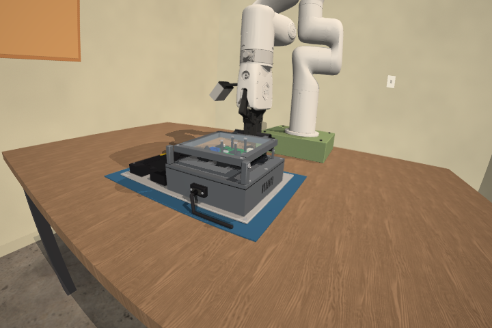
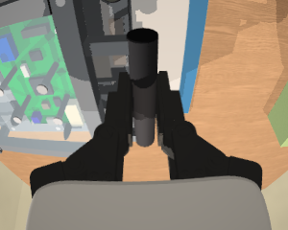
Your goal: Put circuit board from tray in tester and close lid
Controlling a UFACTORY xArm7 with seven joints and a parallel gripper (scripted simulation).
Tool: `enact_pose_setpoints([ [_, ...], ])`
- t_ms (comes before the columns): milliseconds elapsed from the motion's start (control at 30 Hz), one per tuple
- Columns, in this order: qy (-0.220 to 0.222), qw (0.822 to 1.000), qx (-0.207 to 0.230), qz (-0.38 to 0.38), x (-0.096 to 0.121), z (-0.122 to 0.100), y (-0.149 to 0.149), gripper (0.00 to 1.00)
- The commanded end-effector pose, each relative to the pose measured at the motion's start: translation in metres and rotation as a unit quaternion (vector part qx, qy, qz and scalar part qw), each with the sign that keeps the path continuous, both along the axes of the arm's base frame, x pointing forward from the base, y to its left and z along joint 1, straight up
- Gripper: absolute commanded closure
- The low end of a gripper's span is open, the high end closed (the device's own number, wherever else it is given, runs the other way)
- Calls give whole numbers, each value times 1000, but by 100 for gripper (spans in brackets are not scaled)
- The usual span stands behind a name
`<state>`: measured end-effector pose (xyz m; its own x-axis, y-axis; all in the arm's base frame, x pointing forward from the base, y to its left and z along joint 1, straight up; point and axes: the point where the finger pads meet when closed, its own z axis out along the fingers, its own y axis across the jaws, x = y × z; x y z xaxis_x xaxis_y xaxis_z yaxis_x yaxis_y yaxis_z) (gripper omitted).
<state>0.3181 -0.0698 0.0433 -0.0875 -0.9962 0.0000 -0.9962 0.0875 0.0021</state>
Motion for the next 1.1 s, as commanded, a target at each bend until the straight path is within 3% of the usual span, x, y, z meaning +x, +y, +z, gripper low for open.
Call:
enact_pose_setpoints([
  [0,-1,1000,0,1,1,-1,0,100],
  [1067,-2,1000,-1,0,1,-9,0,100],
])
